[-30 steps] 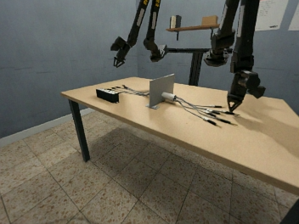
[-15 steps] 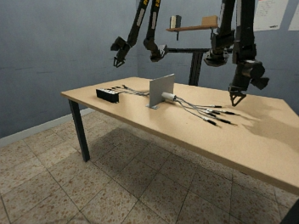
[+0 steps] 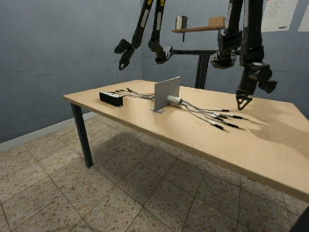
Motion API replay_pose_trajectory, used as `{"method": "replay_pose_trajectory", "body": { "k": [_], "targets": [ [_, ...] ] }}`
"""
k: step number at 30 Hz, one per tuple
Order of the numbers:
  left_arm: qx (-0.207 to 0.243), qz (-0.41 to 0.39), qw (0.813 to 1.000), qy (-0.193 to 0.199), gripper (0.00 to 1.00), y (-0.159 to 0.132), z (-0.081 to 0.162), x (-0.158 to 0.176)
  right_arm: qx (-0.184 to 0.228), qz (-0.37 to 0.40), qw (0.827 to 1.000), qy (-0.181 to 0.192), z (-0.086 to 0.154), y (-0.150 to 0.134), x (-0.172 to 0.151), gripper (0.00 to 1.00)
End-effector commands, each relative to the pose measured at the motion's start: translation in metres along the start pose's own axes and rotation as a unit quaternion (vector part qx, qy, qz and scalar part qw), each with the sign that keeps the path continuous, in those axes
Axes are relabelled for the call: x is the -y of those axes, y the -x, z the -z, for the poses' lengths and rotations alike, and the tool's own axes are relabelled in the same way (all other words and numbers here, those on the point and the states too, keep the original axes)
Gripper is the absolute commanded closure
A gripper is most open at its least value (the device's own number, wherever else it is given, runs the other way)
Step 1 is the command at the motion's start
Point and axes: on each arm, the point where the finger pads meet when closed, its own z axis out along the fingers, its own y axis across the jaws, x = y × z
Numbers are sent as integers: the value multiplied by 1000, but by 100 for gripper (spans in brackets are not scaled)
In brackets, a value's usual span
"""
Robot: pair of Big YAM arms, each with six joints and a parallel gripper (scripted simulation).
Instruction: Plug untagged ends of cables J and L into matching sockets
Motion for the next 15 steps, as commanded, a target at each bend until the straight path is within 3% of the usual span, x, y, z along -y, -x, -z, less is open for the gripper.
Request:
{"method": "replay_pose_trajectory", "body": {
  "k": [1, 5, 9, 11, 15],
  "targets": [
    [-25, -68, 997, 10, 0, -25, -10, 8, -27, -91, 996, 1, -16, -3, -4, 65],
    [-55, -167, 984, 7, 0, -65, -18, 29, -75, -192, 978, -15, -35, -25, -3, 65],
    [-86, -276, 957, -2, 0, -113, -22, 50, -115, -274, 954, -38, -51, -47, -3, 65],
    [-86, -276, 957, -2, 0, -113, -22, 50, -115, -274, 954, -38, -51, -47, -3, 65],
    [-99, -390, 915, -36, 0, -162, -25, 84, -150, -342, 925, -63, -64, -68, -2, 65]
  ]
}}
